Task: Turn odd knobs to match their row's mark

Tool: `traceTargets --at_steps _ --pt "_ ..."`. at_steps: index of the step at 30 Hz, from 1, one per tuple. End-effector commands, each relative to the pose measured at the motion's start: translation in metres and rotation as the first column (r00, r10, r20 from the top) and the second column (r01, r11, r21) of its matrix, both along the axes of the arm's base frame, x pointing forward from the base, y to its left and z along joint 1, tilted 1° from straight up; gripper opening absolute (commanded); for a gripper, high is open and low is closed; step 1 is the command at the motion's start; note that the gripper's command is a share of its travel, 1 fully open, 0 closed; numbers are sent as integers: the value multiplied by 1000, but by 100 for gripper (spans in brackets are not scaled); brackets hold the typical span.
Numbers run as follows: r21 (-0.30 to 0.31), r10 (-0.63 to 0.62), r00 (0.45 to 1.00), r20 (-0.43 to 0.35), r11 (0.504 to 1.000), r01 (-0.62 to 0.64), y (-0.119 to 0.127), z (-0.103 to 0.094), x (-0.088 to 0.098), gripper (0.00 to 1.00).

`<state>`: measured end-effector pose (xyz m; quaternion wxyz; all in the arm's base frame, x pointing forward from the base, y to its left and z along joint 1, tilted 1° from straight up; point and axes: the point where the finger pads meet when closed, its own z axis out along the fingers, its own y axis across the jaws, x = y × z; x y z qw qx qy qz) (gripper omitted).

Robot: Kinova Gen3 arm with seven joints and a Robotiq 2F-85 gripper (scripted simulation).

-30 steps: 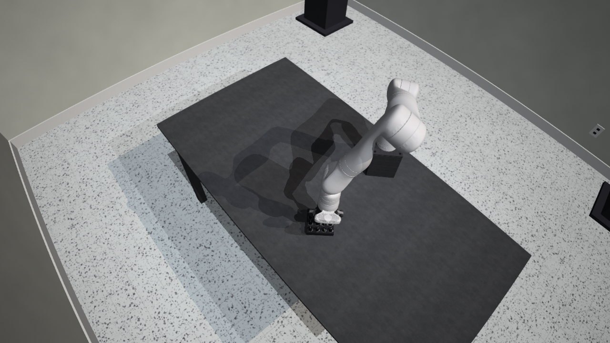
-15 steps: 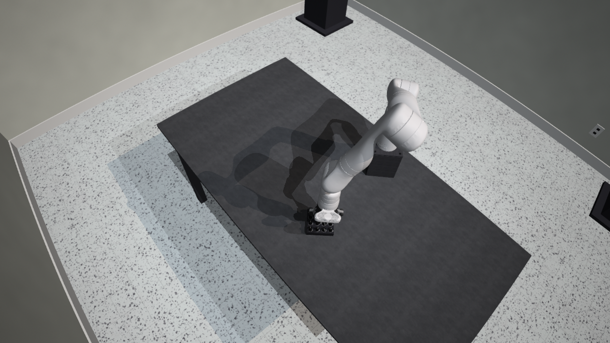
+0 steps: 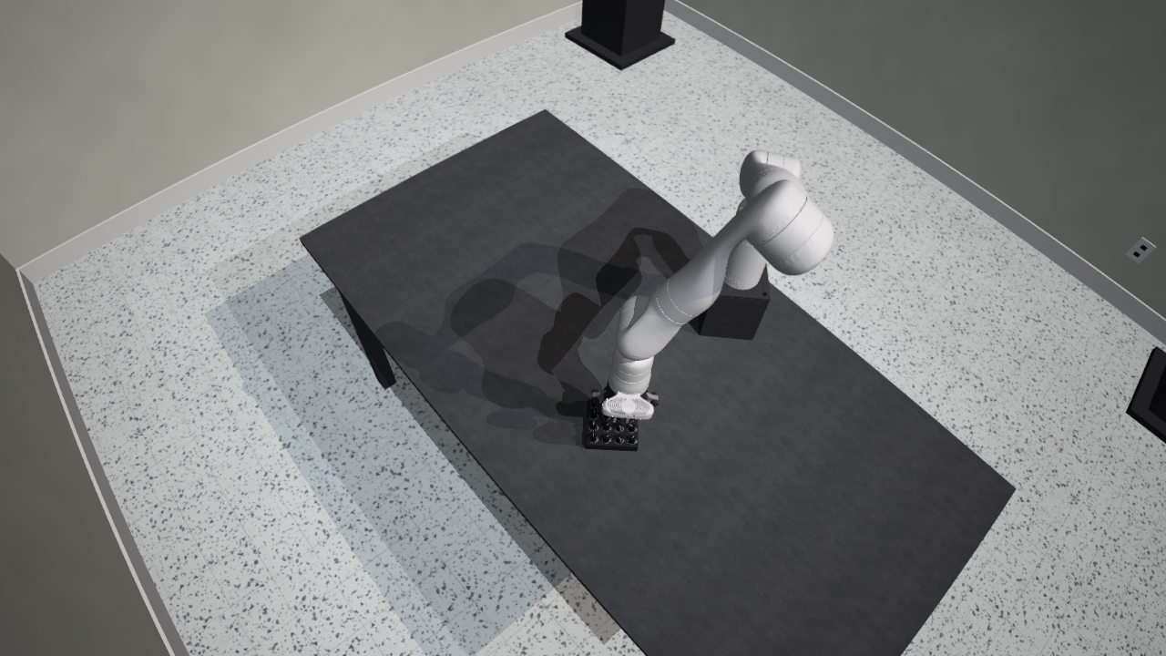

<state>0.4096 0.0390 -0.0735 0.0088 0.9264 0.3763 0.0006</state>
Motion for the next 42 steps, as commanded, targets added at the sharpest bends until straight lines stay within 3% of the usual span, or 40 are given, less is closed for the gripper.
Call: traceTargets --at_steps 1,19,31,37,42 --pt "3 3 1000 6 1000 -3 2 3 2 19" --pt "2 -8 1000 5 1000 8 2 3 1 19" --pt "-1 -154 988 -3 988 154 2 4 -4 19" --pt "-7 -335 942 -8 942 335 3 5 -9 19" --pt "-13 -516 856 -8 856 516 4 7 -14 19"
